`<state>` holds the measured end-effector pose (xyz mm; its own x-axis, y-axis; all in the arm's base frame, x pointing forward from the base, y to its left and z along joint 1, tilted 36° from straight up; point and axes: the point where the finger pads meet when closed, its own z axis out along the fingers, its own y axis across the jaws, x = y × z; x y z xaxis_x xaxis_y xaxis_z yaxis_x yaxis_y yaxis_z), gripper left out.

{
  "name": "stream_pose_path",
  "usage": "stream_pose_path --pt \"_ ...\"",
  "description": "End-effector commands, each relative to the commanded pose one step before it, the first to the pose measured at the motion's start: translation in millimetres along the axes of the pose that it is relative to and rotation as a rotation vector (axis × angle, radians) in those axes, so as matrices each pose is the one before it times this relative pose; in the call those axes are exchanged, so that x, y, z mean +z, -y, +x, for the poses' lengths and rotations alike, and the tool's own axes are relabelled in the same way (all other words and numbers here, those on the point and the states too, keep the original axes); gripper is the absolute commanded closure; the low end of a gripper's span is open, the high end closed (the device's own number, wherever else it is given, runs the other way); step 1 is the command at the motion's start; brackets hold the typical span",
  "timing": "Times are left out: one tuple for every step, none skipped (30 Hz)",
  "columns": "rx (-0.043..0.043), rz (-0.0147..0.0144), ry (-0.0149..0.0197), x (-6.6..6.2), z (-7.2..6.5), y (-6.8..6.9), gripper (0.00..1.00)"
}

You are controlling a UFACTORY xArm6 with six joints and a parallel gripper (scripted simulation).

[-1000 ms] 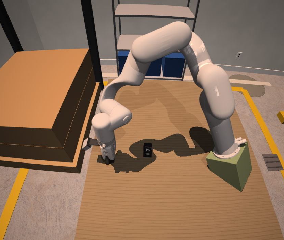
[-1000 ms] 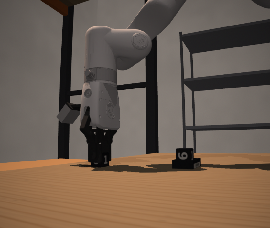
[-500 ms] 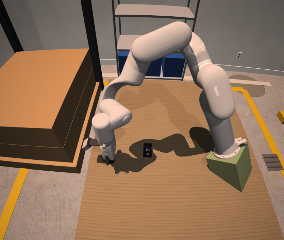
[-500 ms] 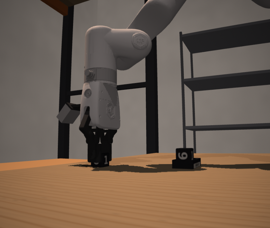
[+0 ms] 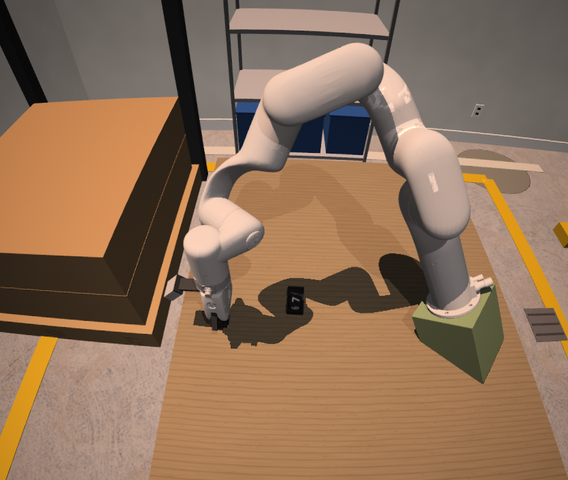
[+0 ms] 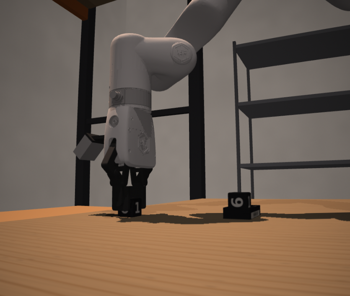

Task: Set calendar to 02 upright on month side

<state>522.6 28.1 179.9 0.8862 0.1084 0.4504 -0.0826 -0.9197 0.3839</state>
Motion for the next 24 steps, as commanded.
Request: stream_pose_path --pt "0.00075 0.00088 -0.00346 -1.42 1.44 0.07 0.53" --pt "0.0 -0.00001 0.0 -0.51 0.0 0.0 0.53" --pt "0.0 -0.00001 -0.00001 -0.91 0.0 0.0 0.53" --pt "0.0 0.0 0.0 -1.4 0.0 0.0 0.53" --pt "0.0 0.0 0.0 0.0 0.0 0.0 0.53" --pt "0.0 0.0 0.0 0.0 0.0 0.0 0.53" --pt "0.0 0.00002 0.00001 -1.92 -0.01 0.0 0.53" --pt "0.0 -0.00002 -0.00001 -2.5 0.01 0.0 0.53" --pt "0.0 0.00002 0.00001 -3.05 -0.01 0.0 0.53" --pt "0.0 -0.00001 0.0 -3.61 0.0 0.0 0.53" --pt "0.0 -0.00001 0.0 -4.14 0.0 0.0 0.53" --pt "0.0 0.0 0.0 -4.62 0.0 0.0 0.53" --pt "0.0 0.0 0.0 -5.05 0.0 0.0 0.53" --pt "0.0 0.0 0.0 -5.42 0.0 0.0 0.53" --pt "0.0 0.00001 0.0 -5.7 0.0 0.0 0.53" --pt "0.0 0.00001 0.00001 -5.9 -0.01 0.0 0.53" --pt "0.0 -0.00001 -0.00001 -5.91 0.01 0.0 0.53" --pt "0.0 -0.00001 0.0 -5.71 0.0 0.0 0.53" --pt "0.0 0.0 0.0 -5.42 0.0 0.0 0.53" --pt "0.0 0.0 0.0 -5.06 0.0 0.0 0.53" --pt "0.0 0.0 0.0 -4.63 0.0 0.0 0.53" --pt "0.0 0.0 0.0 0.0 0.0 0.0 0.53" --pt "0.0 0.0 0.0 0.0 0.0 0.0 0.53" --pt "0.0 0.00001 0.0 -4.15 0.0 0.0 0.53"
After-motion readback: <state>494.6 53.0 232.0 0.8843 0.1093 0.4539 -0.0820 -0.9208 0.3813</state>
